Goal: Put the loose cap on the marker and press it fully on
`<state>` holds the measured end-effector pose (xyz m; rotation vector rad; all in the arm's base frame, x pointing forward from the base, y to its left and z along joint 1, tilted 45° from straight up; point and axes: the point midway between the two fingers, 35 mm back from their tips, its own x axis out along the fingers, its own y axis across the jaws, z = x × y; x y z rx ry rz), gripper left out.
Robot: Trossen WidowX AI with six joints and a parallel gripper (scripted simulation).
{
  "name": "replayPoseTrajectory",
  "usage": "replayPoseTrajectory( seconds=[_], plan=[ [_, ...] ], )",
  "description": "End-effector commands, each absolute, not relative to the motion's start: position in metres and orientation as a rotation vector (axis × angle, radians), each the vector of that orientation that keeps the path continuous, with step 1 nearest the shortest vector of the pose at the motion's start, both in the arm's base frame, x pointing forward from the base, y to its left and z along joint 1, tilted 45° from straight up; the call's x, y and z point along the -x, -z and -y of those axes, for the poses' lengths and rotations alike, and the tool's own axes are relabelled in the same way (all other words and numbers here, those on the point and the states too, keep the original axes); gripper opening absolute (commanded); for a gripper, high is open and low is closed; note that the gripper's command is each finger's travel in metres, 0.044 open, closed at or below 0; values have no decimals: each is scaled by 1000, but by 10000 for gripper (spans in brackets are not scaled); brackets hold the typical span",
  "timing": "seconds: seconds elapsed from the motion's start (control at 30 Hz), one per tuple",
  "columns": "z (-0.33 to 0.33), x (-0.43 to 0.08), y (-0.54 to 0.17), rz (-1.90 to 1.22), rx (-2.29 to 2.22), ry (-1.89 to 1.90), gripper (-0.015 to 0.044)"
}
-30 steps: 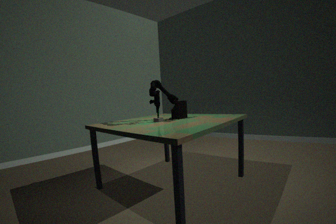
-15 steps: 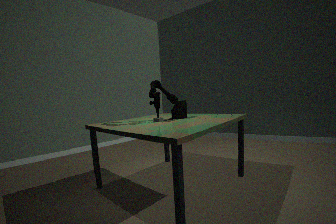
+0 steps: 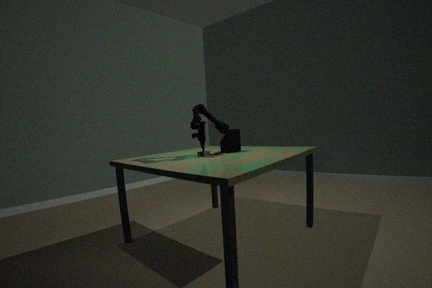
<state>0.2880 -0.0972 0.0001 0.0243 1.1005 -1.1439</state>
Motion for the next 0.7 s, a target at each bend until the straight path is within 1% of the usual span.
replayPoseTrajectory(
  seconds=[0.0, 0.67],
  plan=[
    [111, -282, 14, -1120, -33, 1168, 0],
    [119, -282, 18, -1120, -33, 1169, 0]
  ],
)
